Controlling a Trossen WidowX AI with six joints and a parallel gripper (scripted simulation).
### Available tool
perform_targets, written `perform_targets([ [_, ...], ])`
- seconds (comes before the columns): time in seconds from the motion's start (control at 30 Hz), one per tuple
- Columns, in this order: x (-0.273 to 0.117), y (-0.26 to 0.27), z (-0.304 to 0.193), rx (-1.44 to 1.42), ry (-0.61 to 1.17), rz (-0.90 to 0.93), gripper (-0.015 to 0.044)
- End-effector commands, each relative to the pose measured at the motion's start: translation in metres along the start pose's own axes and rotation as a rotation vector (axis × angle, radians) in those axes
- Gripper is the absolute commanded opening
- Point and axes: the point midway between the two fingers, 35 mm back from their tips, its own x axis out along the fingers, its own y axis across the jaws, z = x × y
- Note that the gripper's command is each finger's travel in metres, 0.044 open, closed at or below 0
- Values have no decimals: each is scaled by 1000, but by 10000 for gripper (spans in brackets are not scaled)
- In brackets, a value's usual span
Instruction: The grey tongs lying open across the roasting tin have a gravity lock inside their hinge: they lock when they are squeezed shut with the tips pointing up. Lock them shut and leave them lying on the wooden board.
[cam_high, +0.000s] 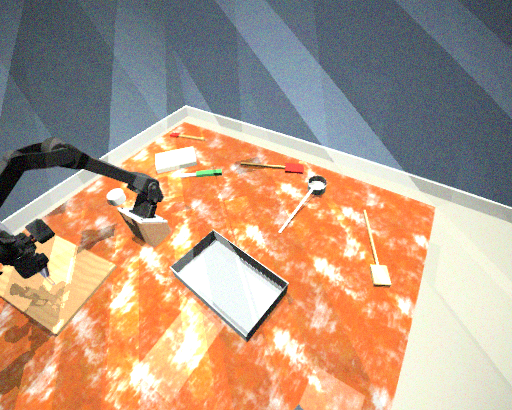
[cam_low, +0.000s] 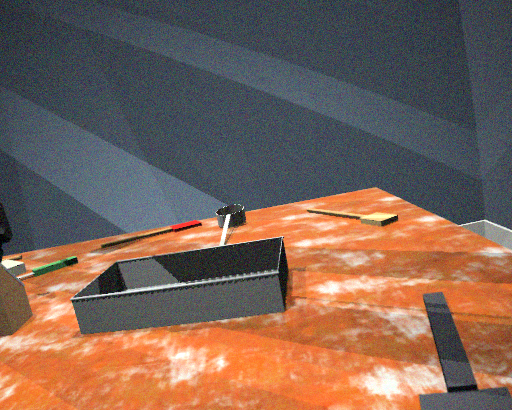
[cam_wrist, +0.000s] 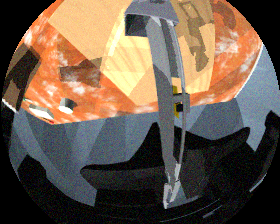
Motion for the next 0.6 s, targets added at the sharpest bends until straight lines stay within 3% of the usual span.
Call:
perform_targets([
  [0.0,-2,-1,-8,-1,-174,-7,-150],
  [0.4,-5,-6,-27,-25,-696,-98,-150],
  [0.57,-6,-6,-30,-26,-754,-121,-150],
])
